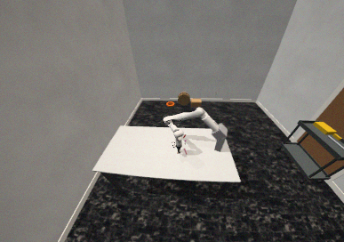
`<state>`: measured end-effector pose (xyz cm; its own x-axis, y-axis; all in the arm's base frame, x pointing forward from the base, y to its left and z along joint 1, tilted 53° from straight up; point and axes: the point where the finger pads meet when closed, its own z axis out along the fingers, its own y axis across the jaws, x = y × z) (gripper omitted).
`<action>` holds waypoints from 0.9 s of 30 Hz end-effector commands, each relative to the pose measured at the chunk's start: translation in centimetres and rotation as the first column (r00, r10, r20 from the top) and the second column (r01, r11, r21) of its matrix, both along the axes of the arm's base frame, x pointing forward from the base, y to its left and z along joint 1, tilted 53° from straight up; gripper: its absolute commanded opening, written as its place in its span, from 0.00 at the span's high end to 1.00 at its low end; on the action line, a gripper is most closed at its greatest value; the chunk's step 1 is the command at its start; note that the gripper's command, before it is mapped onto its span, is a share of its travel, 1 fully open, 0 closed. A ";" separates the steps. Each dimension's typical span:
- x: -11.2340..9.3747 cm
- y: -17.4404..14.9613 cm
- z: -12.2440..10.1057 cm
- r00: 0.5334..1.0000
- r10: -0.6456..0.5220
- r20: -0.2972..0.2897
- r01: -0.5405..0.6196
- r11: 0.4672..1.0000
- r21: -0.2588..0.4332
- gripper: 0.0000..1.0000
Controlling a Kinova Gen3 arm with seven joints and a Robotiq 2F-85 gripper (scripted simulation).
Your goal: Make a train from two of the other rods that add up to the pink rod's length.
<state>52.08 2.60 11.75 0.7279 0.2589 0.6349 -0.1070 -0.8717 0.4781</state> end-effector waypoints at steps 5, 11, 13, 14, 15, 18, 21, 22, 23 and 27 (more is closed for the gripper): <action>0.1 0.0 -0.1 1.000 0.001 0.001 -0.001 1.000 0.000 0.76; 0.5 -0.2 -0.4 1.000 0.001 0.001 -0.001 1.000 0.000 0.76; 0.6 -0.3 -0.5 1.000 0.001 0.001 -0.001 1.000 0.000 0.76; 0.7 -0.4 -0.6 1.000 0.001 0.001 -0.001 1.000 0.000 0.76; 0.8 -0.4 -0.6 1.000 0.001 0.001 -0.001 1.000 0.000 0.76; 0.8 -0.5 -0.7 1.000 0.001 0.001 -0.001 1.000 0.000 0.76; 1.0 -0.6 -0.8 1.000 0.001 0.001 -0.001 1.000 0.000 0.76; 1.0 -0.6 -0.9 1.000 0.001 0.001 -0.001 1.000 0.000 0.76; 1.1 -0.6 -0.9 1.000 0.001 0.001 -0.001 1.000 0.000 0.76; 1.1 -0.6 -1.0 1.000 0.001 0.001 -0.001 1.000 0.000 0.76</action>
<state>53.20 1.96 10.80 0.7272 0.2599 0.6354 -0.1064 -0.8717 0.4784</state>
